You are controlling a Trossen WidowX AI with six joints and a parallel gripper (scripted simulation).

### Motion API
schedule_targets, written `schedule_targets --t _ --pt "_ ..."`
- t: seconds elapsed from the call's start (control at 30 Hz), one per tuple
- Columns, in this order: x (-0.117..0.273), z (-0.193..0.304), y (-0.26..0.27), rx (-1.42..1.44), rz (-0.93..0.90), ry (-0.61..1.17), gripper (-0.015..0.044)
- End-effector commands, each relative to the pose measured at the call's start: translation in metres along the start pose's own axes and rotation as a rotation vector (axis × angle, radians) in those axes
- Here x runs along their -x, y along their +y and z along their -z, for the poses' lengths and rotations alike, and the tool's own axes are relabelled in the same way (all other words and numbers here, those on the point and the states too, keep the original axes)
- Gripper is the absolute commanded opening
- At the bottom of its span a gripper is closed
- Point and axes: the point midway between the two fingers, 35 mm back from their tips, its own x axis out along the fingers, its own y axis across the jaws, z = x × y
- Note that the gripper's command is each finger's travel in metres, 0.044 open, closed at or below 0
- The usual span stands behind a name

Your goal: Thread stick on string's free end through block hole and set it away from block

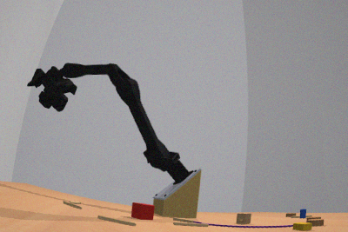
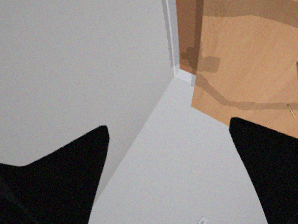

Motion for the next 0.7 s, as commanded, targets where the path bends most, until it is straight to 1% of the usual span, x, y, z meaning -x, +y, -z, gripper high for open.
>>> schedule_targets --t 0.0,0.03,0.13,0.23,0.47,0.67 --pt "0.000 0.000 0.000 0.000 0.000 0.000 0.0426" --pt "0.000 0.000 0.000 0.000 0.000 0.000 0.0440" --pt "-0.006 -0.005 -0.004 0.016 0.012 0.007 0.0440" --pt "-0.026 -0.020 -0.018 0.067 0.052 0.032 0.0440" --pt "-0.103 -0.044 -0.078 0.257 0.209 0.140 0.0440" --pt "-0.171 -0.032 -0.148 0.467 0.365 0.284 0.0440"
